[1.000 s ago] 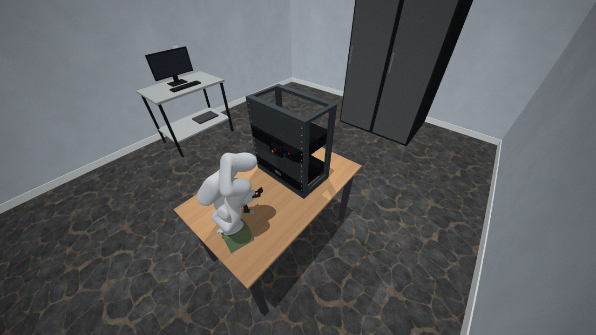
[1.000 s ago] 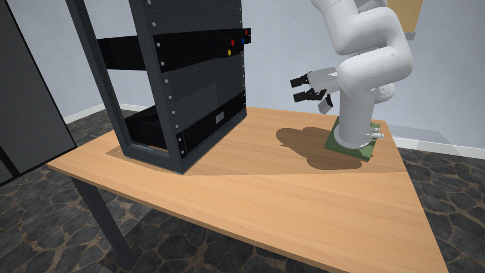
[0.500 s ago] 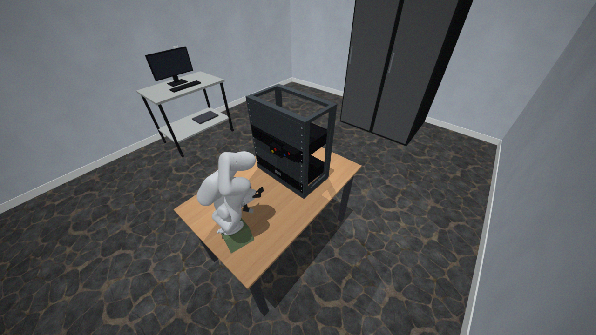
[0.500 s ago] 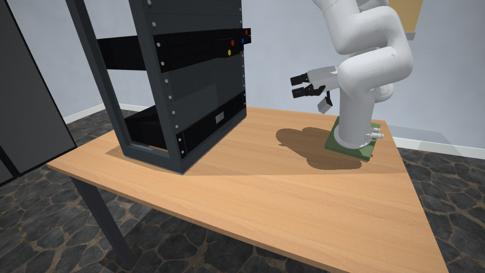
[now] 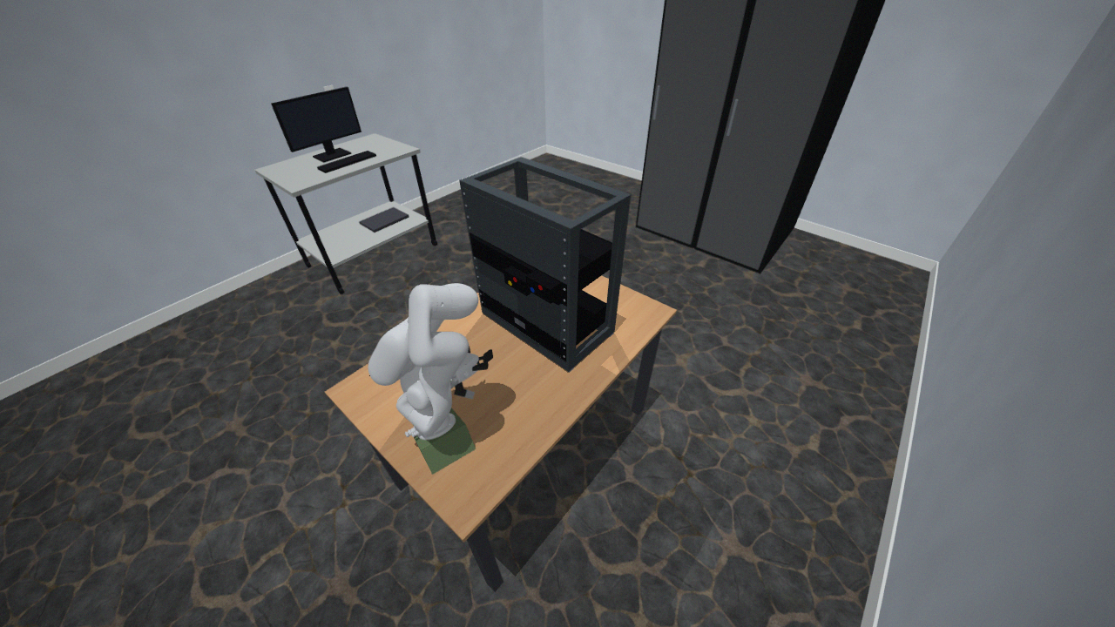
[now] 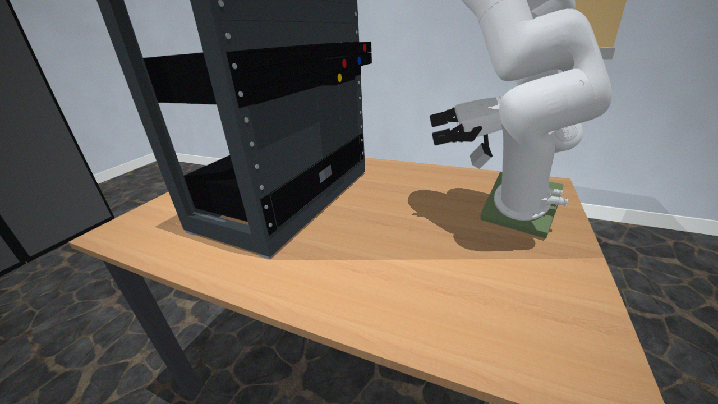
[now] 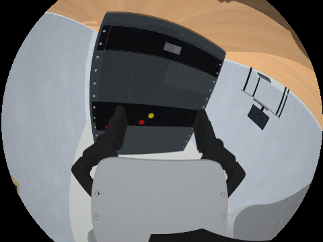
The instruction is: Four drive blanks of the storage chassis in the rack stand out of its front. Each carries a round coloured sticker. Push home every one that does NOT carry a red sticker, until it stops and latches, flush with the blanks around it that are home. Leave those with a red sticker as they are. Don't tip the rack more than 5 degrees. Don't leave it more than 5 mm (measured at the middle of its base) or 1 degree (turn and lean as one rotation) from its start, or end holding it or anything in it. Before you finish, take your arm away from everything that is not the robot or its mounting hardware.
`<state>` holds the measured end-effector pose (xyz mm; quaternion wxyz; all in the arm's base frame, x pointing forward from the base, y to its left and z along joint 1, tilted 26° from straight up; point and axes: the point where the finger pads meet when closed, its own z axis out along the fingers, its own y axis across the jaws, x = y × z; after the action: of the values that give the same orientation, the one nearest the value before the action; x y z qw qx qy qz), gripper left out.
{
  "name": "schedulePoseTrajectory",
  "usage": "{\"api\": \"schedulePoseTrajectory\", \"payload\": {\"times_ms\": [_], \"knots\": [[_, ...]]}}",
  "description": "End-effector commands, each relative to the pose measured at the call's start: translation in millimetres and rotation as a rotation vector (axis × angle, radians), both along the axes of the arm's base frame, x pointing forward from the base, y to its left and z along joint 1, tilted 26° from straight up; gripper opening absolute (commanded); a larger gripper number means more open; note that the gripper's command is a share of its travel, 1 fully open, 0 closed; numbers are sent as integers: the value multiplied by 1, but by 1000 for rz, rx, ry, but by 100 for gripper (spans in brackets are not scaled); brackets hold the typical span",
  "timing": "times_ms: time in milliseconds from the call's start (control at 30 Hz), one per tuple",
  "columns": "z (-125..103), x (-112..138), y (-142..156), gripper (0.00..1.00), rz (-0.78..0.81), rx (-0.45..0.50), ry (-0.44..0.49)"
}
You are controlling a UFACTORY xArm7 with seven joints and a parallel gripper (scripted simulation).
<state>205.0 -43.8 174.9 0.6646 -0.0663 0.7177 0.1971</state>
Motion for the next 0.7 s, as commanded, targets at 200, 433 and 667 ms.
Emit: {"api": "schedulePoseTrajectory", "payload": {"times_ms": [200, 433, 667], "knots": [[13, 5, -12, 100, -44, 157, 35], [17, 6, -15, 100, -57, 205, 44], [20, 7, -17, 100, -65, 237, 49]]}}
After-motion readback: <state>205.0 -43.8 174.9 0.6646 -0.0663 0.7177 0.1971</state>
